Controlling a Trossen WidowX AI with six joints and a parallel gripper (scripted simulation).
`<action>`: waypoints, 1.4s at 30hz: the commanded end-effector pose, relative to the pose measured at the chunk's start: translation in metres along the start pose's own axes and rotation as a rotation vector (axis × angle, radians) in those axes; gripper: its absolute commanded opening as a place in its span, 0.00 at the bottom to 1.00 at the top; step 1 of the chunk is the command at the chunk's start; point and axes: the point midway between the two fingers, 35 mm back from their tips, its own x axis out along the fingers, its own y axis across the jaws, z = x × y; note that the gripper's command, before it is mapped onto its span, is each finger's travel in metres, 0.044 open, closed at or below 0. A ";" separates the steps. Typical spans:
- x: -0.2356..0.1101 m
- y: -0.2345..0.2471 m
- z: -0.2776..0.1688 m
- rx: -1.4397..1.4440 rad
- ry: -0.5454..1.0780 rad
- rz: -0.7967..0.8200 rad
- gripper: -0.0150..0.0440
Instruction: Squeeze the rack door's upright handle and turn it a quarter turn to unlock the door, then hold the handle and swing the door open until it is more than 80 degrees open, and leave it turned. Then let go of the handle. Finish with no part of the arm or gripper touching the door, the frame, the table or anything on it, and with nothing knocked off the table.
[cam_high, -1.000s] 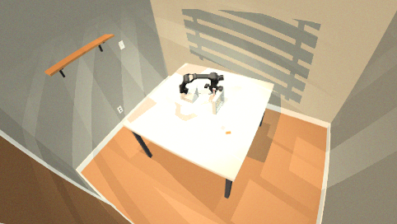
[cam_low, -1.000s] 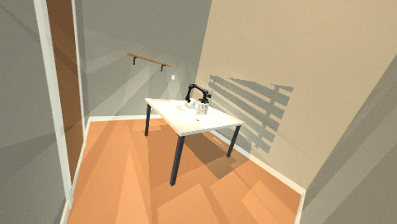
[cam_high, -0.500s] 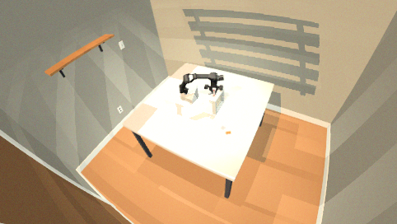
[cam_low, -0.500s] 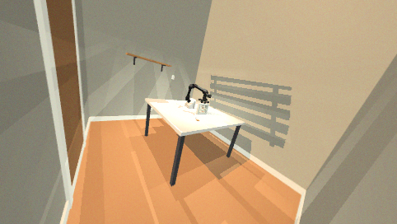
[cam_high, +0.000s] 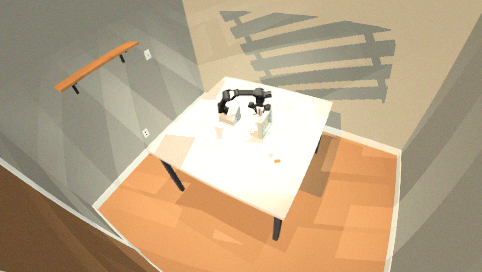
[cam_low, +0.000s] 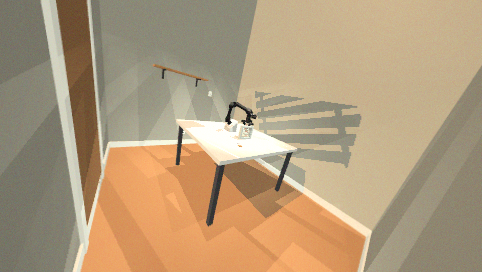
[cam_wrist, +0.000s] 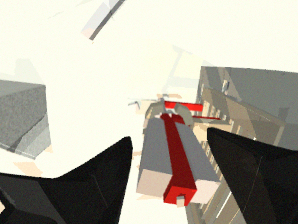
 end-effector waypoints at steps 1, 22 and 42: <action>0.000 0.000 0.000 0.185 0.000 -0.001 0.74; 0.000 0.000 0.000 1.226 0.000 -0.001 0.74; 0.000 0.000 0.000 2.217 -0.001 -0.001 0.74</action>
